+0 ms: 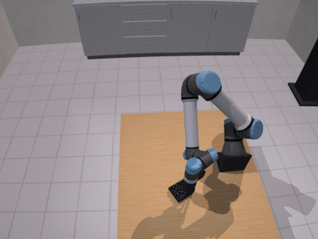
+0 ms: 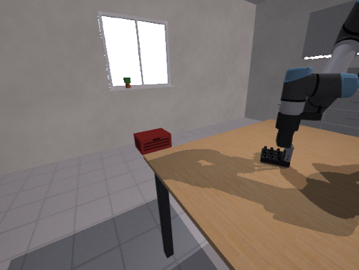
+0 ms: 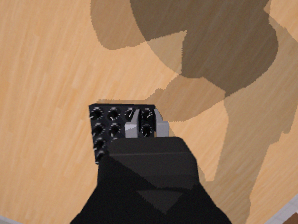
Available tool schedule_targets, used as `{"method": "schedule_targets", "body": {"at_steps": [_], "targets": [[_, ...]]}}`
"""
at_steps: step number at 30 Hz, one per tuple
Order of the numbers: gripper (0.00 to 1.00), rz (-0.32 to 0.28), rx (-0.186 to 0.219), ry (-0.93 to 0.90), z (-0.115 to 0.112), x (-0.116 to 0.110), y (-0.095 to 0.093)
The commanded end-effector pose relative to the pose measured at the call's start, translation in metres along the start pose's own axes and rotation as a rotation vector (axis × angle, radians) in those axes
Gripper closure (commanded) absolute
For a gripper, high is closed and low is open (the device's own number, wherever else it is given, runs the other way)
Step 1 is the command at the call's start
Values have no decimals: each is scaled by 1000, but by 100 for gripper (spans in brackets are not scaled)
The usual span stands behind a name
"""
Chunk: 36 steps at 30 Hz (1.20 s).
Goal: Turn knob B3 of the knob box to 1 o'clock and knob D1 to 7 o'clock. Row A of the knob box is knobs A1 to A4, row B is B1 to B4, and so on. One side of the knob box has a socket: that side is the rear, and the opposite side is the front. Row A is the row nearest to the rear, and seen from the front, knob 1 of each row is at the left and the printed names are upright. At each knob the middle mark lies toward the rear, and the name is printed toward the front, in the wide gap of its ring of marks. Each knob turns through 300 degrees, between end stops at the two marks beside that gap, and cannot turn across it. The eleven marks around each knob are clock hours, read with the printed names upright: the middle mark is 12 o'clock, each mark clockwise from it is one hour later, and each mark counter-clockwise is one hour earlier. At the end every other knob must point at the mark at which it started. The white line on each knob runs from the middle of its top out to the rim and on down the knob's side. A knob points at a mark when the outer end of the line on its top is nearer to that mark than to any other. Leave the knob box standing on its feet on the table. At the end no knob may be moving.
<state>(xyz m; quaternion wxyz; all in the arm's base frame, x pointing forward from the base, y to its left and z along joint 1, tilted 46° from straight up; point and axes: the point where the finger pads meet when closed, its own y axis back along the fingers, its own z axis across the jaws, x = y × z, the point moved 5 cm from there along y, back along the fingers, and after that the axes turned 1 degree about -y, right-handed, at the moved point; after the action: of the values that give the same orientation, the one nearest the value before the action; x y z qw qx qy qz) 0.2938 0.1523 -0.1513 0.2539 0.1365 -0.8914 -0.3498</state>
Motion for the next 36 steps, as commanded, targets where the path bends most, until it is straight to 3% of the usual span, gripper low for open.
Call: {"method": "schedule_targets", "body": {"at_steps": [1,12,28,36], "targets": [[54,-1,0,0,0,0,0],[54,-1,0,0,0,0,2],[54,-1,0,0,0,0,34],[54,-1,0,0,0,0,38]]}}
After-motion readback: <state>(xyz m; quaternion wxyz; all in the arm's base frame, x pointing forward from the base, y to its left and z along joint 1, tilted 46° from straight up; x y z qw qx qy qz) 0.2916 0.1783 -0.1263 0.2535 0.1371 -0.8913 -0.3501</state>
